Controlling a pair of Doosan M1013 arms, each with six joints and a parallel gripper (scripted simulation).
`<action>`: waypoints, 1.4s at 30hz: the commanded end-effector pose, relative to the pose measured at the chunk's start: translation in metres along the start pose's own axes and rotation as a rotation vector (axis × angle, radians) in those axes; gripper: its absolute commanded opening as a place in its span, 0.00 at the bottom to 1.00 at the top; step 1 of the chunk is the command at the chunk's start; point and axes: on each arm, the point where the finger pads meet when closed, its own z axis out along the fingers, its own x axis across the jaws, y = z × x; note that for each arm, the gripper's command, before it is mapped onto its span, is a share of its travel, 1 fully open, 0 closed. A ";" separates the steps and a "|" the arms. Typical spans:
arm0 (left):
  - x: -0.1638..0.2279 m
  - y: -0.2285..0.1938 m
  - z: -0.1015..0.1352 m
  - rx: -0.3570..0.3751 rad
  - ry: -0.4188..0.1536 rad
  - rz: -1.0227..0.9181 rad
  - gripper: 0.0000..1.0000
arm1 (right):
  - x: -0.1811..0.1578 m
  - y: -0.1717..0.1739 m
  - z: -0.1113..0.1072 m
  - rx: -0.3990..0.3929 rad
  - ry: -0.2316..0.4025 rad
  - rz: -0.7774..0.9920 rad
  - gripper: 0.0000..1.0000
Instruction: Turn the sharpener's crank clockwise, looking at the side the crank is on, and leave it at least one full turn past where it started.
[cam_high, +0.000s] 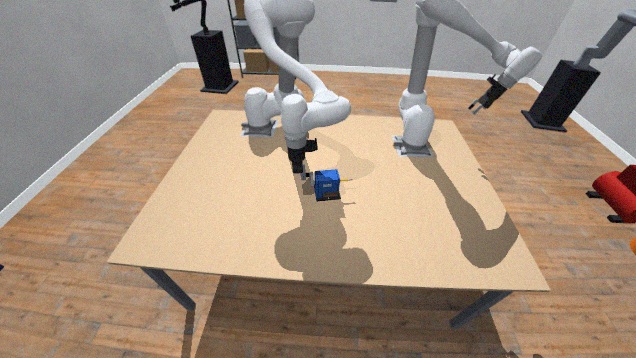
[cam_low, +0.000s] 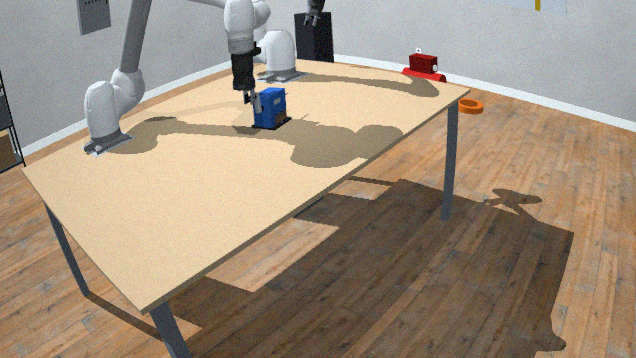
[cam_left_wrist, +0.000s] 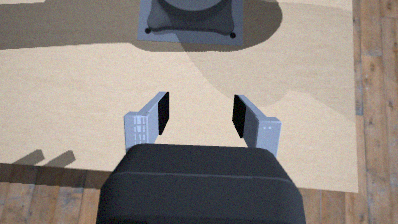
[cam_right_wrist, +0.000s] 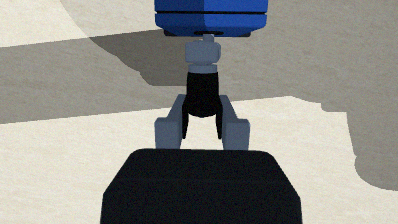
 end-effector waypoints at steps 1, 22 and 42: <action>0.000 0.000 -0.001 -0.001 0.000 0.000 1.00 | 0.004 0.000 -0.001 0.001 0.001 0.000 0.00; 0.000 0.000 -0.001 -0.001 0.000 0.000 1.00 | 0.029 0.000 0.004 0.001 0.001 0.000 0.00; 0.000 0.000 -0.001 -0.001 0.000 0.000 1.00 | 0.047 0.000 0.020 0.001 0.001 0.000 0.00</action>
